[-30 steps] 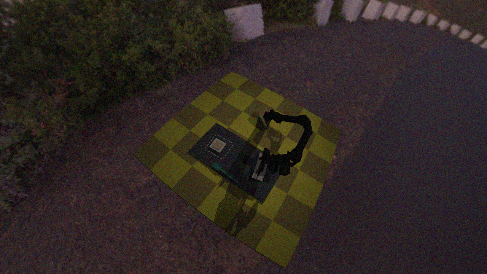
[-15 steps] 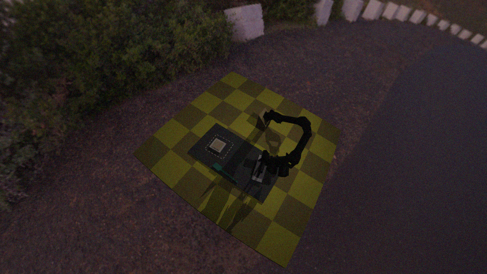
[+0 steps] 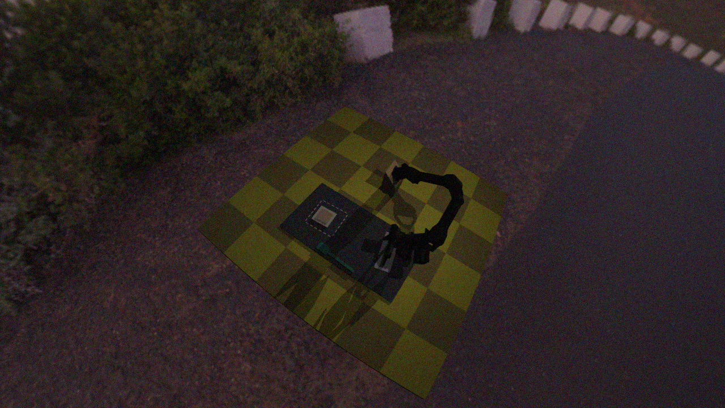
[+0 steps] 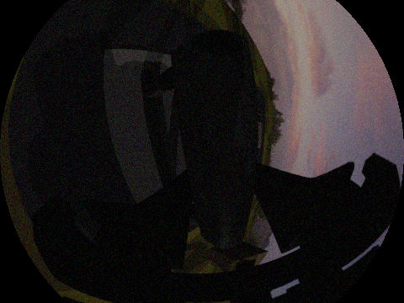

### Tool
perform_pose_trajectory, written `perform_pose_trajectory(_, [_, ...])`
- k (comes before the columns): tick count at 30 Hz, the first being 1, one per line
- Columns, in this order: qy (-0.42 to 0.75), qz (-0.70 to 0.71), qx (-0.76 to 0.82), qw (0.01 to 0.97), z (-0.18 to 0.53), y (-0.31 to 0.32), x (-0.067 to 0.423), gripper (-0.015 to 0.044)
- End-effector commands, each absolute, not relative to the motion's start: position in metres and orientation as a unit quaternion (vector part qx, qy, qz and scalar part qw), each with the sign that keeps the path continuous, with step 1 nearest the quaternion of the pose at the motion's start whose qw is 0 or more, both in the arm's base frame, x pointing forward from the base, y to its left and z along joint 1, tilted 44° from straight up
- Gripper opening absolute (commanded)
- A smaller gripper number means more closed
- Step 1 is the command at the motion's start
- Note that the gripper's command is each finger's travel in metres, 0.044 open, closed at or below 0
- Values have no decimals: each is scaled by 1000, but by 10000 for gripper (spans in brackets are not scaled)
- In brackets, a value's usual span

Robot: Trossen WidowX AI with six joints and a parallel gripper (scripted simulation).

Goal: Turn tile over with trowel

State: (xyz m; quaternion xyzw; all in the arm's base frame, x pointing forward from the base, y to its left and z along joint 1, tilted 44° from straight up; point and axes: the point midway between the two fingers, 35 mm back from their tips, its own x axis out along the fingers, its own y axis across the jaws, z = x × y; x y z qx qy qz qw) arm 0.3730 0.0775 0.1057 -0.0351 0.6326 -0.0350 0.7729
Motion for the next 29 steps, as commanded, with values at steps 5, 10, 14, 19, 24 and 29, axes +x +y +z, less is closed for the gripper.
perform_pose_trajectory(5, [632,-37,-35,773,105,77,373,300])
perform_pose_trajectory(10, [632,-37,-35,773,106,77,373,300])
perform_pose_trajectory(14, [632,-37,-35,773,124,80,371,300])
perform_pose_trajectory(19, [632,-35,-35,773,152,82,365,300])
perform_pose_trajectory(24, [632,-35,-35,773,165,83,361,300])
perform_pose_trajectory(29, [632,-35,-36,773,189,41,330,300])
